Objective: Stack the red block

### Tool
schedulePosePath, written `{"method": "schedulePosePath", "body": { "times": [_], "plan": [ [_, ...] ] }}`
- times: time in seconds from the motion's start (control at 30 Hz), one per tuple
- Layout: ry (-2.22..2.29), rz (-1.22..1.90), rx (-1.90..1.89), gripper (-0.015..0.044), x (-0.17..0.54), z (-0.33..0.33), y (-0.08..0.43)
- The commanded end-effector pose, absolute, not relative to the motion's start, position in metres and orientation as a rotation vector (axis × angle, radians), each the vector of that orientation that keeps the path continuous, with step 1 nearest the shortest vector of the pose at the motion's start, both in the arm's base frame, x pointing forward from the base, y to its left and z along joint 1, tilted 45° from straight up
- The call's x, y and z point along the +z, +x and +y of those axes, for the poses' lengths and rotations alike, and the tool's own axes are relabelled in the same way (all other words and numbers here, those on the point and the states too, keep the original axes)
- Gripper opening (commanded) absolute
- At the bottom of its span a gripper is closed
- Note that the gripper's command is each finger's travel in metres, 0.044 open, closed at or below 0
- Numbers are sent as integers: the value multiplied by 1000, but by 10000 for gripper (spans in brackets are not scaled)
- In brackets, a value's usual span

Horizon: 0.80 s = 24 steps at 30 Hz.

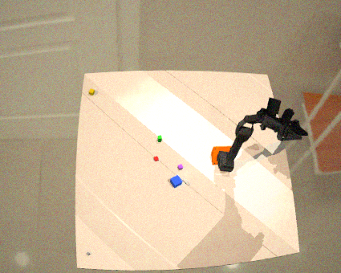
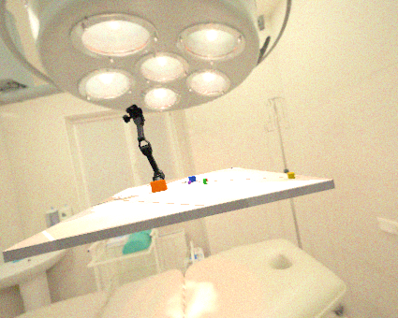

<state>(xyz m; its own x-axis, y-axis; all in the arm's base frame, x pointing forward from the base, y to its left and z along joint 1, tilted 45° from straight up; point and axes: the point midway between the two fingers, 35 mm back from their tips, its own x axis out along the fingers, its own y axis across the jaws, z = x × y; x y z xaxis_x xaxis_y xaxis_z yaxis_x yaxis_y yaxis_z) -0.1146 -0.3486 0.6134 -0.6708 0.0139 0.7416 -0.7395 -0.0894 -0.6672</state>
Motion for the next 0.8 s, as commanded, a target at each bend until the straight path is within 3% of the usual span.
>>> {"method": "schedulePosePath", "body": {
  "times": [0.0, 0.4, 0.77],
  "plan": [
    [794, -1643, 1813, 426, 614, -347, -114],
    [534, -1386, 1688, 440, 667, -202, -127],
    [115, -996, 1595, 440, 684, 20, -90]
  ]
}}
